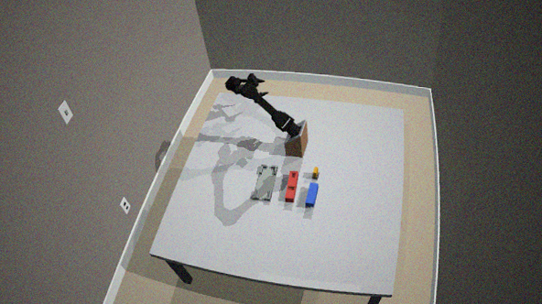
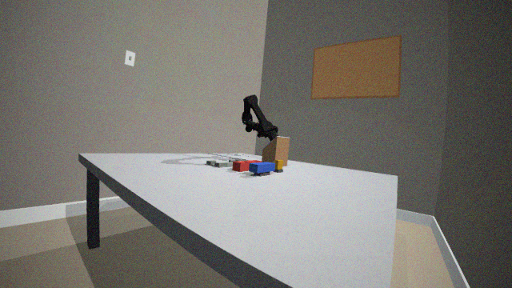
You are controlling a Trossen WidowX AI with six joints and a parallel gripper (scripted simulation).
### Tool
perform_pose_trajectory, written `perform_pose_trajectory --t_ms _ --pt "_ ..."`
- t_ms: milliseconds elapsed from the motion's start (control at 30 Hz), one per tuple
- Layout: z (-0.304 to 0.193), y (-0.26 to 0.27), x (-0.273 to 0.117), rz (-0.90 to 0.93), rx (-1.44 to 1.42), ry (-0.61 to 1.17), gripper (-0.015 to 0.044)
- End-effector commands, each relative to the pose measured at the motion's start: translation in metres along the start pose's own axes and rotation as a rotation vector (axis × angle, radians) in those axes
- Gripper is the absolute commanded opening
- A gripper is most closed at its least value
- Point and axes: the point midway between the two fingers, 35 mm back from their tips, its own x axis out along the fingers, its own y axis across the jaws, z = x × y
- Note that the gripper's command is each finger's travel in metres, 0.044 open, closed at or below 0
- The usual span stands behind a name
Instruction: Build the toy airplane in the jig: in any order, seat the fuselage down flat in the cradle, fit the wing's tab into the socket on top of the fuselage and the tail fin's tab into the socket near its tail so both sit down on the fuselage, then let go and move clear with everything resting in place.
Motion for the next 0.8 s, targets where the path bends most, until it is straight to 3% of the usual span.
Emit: perform_pose_trajectory --t_ms 0,133,300,533,767 --pt "0.0 0.0 0.0 0.0 0.0 0.0 0.0426" --pt "-0.017 -0.01 -0.01 0.012 -0.093 0.045 0.044" --pt "-0.07 -0.052 -0.048 0.07 -0.426 0.198 0.044" --pt "-0.12 -0.135 -0.113 0.206 -0.929 0.406 0.044" --pt "-0.129 -0.233 -0.175 0.408 -1.433 0.566 0.044"
